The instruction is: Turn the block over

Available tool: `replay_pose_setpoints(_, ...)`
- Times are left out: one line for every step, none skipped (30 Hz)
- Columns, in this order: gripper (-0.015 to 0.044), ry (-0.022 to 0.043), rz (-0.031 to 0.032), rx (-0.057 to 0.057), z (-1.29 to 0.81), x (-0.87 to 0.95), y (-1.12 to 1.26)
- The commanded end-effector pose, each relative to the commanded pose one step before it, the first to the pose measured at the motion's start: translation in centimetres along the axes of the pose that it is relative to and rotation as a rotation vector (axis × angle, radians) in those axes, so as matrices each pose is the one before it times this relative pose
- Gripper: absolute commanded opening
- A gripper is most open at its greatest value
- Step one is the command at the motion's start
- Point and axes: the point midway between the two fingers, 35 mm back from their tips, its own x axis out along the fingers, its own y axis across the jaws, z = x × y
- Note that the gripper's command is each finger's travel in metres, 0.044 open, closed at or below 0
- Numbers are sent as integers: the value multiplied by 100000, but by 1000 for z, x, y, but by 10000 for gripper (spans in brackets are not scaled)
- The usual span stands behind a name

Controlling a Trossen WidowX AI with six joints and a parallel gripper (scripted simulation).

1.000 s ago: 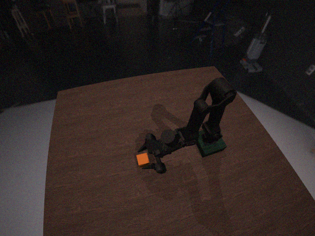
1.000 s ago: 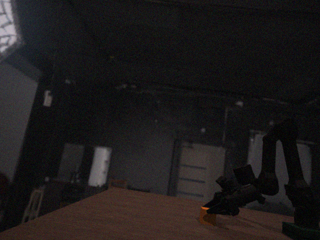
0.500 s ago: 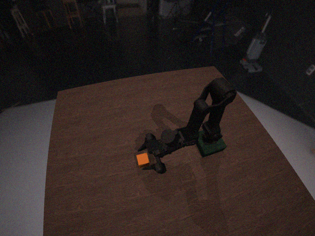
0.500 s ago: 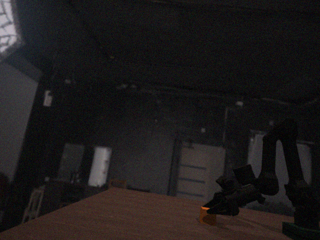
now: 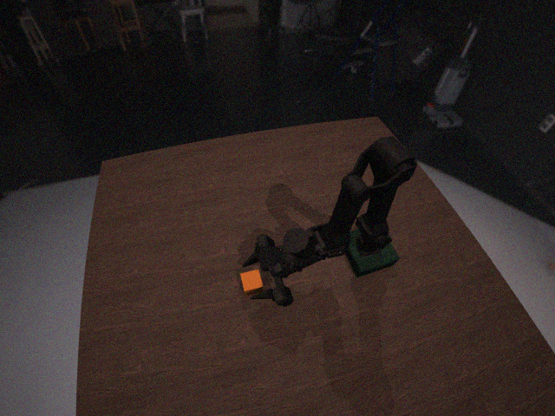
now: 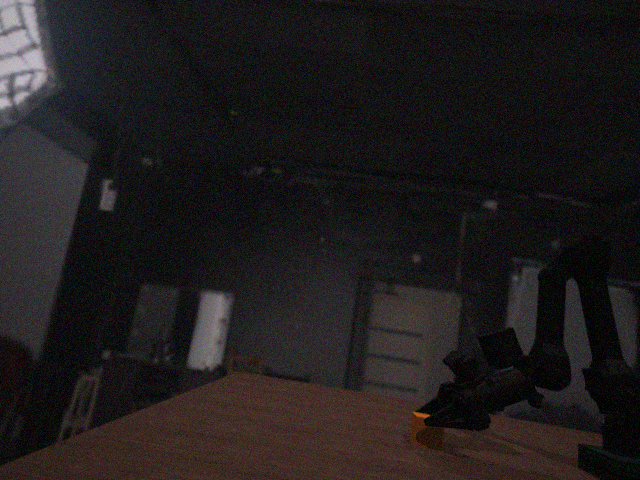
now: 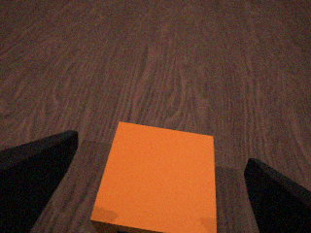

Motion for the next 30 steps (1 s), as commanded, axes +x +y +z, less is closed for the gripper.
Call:
replay_pose_setpoints(440,626,-410,-535,5,61,-52)
replay_pose_setpoints(440,1733,28,6,76,177,20)
replay_pose_setpoints(440,2890,42,10,158,240,30)
replay_pose_setpoints(440,3472,42,11,234,191,31)
replay_pose_setpoints(440,3477,34,11,273,79,26)
replay_pose_setpoints(440,3482,25,10,300,-38,20)
replay_pose_setpoints(440,3487,15,9,314,-159,14)
replay_pose_setpoints(440,3493,6,8,314,-282,7)
replay_pose_setpoints(440,3499,-3,8,300,-406,1)
replay_pose_setpoints(440,3505,-12,7,273,-529,-6)
replay_pose_setpoints(440,3512,-22,6,233,-650,-13)
replay_pose_setpoints(440,3519,-31,6,179,-768,-21)
replay_pose_setpoints(440,3526,-41,5,111,-880,-29)
replay_pose_setpoints(440,3534,-50,4,32,-987,-37)
replay_pose_setpoints(440,1172,7,103,343,-890,-24)
replay_pose_setpoints(440,2477,-61,-59,-278,-445,-27)
replay_pose_setpoints(440,1467,-38,-38,-185,-253,-16)
replay_pose_setpoints(440,199,-4,0,-10,-65,-3)
replay_pose_setpoints(440,0,0,0,0,0,0)
replay_pose_setpoints(440,0,0,0,0,0,0)
replay_pose_setpoints(440,0,0,0,0,0,0)
replay_pose_setpoints(440,0,0,0,0,0,0)
replay_pose_setpoints(440,0,0,0,0,0,0)
replay_pose_setpoints(440,0,0,0,0,0,0)
replay_pose_setpoints(440,0,0,0,0,0,0)
replay_pose_setpoints(440,0,0,0,0,0,0)
replay_pose_setpoints(440,0,0,0,0,0,0)
replay_pose_setpoints(440,0,0,0,0,0,0)
replay_pose_setpoints(440,0,0,0,0,0,0)
replay_pose_setpoints(440,0,0,0,0,0,0)
